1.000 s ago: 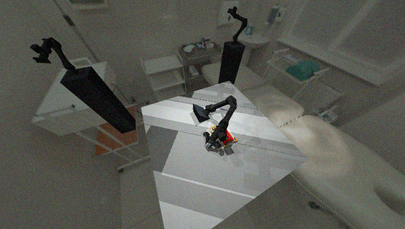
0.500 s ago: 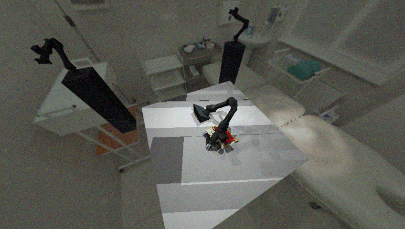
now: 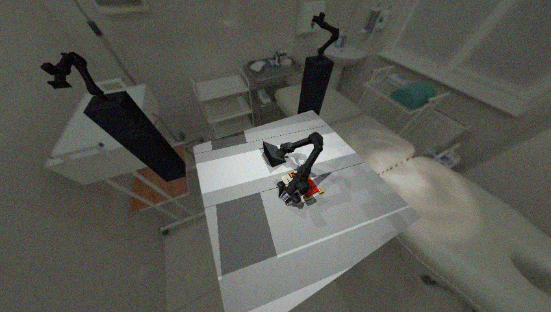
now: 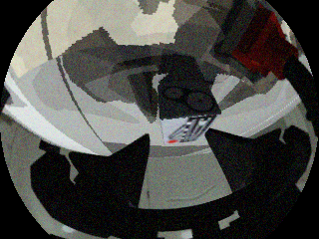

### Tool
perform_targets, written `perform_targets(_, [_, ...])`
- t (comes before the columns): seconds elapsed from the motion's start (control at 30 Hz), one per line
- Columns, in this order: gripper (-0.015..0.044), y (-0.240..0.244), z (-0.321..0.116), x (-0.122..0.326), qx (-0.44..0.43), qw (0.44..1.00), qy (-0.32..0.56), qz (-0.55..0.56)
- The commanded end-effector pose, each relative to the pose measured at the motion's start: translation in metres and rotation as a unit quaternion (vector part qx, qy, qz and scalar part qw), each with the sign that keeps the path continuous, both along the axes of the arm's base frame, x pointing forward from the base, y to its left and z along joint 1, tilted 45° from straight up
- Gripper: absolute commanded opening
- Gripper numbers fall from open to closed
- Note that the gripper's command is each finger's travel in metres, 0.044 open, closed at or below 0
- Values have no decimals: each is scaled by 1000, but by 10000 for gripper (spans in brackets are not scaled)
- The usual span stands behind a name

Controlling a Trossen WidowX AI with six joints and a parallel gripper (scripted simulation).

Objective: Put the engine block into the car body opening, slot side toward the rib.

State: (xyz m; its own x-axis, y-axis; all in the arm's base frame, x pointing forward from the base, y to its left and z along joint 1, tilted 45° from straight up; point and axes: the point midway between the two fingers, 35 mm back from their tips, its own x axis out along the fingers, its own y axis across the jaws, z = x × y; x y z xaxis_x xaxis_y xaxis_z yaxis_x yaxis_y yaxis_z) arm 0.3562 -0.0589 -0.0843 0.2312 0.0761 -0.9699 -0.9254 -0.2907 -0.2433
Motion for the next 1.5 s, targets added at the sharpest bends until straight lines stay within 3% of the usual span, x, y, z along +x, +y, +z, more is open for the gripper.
perform_targets(0.0, [420,0,0,0,0,1000,0,0])
perform_targets(0.03, [440,0,0,0,0,1000,0,0])
perform_targets(0.57, [440,-2,43,-10,3,1000,6,0])
perform_targets(1.3, [440,-2,41,-9,3,1000,6,-5])
perform_targets(1.47, [440,-5,40,-8,30,997,24,-67])
